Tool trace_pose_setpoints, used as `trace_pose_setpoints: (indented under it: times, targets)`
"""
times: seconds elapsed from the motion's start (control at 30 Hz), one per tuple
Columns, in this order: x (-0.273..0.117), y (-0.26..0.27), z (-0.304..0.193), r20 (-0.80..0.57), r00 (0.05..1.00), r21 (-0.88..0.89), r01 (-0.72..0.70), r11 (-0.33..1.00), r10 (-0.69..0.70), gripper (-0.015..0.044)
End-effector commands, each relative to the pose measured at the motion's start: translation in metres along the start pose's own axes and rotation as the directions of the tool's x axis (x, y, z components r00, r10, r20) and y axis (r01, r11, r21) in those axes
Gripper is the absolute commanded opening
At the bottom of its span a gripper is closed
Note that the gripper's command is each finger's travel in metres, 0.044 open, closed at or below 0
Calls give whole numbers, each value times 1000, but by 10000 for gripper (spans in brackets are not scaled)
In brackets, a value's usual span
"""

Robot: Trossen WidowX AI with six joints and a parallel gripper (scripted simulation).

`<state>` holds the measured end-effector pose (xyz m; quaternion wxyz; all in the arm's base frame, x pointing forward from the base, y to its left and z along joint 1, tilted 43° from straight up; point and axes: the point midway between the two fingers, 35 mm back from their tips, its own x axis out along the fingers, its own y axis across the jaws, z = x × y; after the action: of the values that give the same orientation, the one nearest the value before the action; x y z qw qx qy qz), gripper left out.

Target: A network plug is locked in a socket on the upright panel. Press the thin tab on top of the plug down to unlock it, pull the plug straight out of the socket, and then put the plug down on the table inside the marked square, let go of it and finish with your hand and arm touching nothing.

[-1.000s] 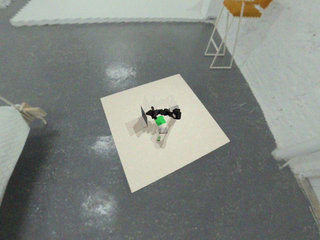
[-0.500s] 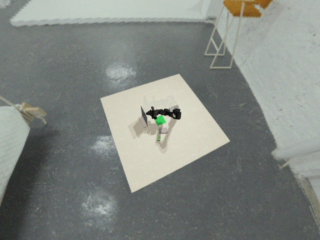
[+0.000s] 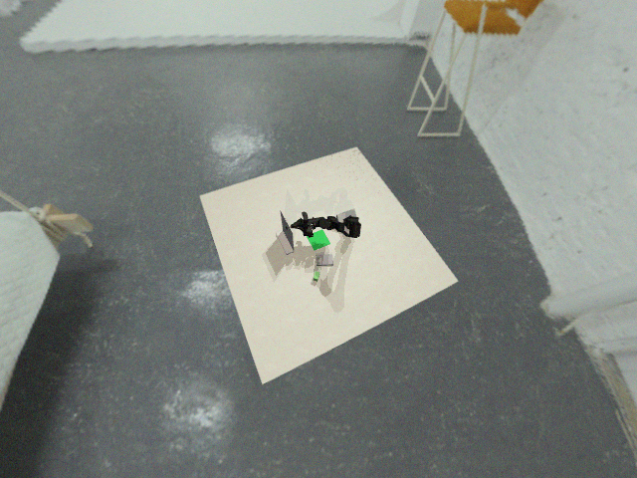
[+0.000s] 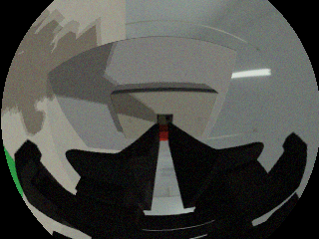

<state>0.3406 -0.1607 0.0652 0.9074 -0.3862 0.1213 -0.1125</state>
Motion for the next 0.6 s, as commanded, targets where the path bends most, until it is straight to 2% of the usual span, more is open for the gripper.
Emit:
trace_pose_setpoints:
  times: [0.0,0.57]
  targets:
    - [-5,1,-1,-1,1000,-5,-2,1000,2,0]
    - [-15,0,-4,-4,1000,-5,-6,1000,6,0]
